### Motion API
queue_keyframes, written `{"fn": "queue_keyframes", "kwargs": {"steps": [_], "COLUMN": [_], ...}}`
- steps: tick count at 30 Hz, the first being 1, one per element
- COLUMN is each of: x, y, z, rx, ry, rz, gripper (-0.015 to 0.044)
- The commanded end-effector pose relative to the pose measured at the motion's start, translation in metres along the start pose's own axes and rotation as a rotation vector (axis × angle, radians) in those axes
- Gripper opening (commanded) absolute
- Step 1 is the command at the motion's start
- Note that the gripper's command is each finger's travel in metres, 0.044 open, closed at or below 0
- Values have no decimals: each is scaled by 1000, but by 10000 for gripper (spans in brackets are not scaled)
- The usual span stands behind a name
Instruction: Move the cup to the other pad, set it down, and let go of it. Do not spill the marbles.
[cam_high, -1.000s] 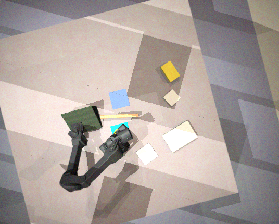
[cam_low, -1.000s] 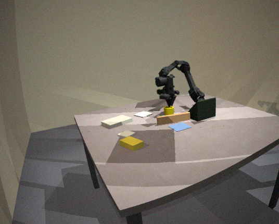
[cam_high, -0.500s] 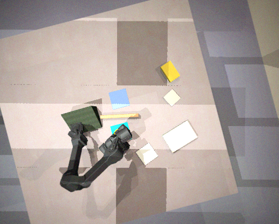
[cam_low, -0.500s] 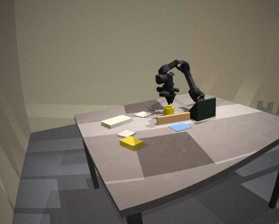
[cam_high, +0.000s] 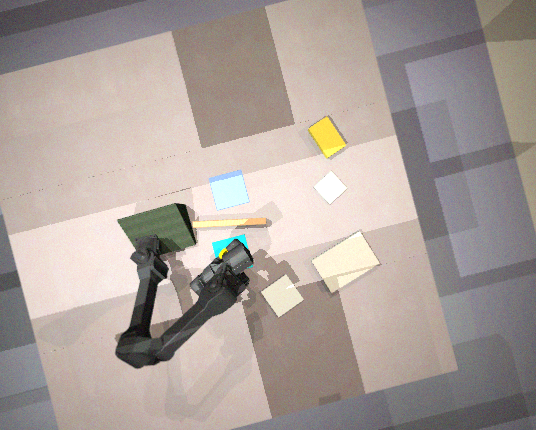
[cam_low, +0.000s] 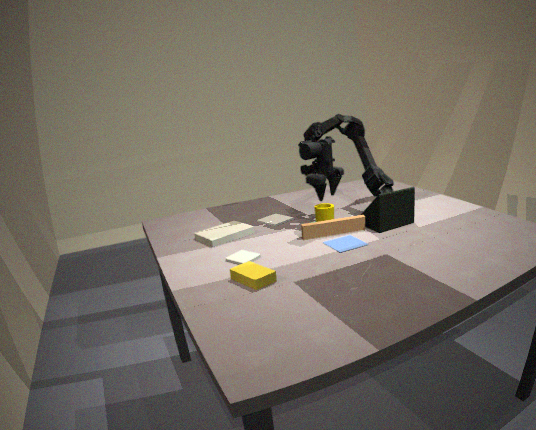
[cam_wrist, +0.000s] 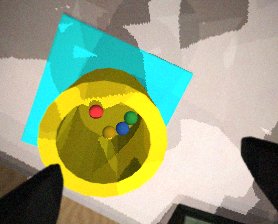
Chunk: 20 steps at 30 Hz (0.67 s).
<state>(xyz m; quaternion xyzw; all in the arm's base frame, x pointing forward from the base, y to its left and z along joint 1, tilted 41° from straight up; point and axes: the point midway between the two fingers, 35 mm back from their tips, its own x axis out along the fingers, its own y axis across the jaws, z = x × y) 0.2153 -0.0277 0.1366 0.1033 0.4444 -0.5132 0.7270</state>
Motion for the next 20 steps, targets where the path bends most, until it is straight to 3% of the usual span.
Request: {"fn": "queue_keyframes", "kwargs": {"steps": [1, 14, 20], "x": [-12, -55, -53], "y": [2, 2, 2], "z": [0, 2, 2], "rx": [-5, -38, -36], "ry": [3, 2, -3], "rz": [13, 39, 43], "gripper": [440, 440, 440]}}
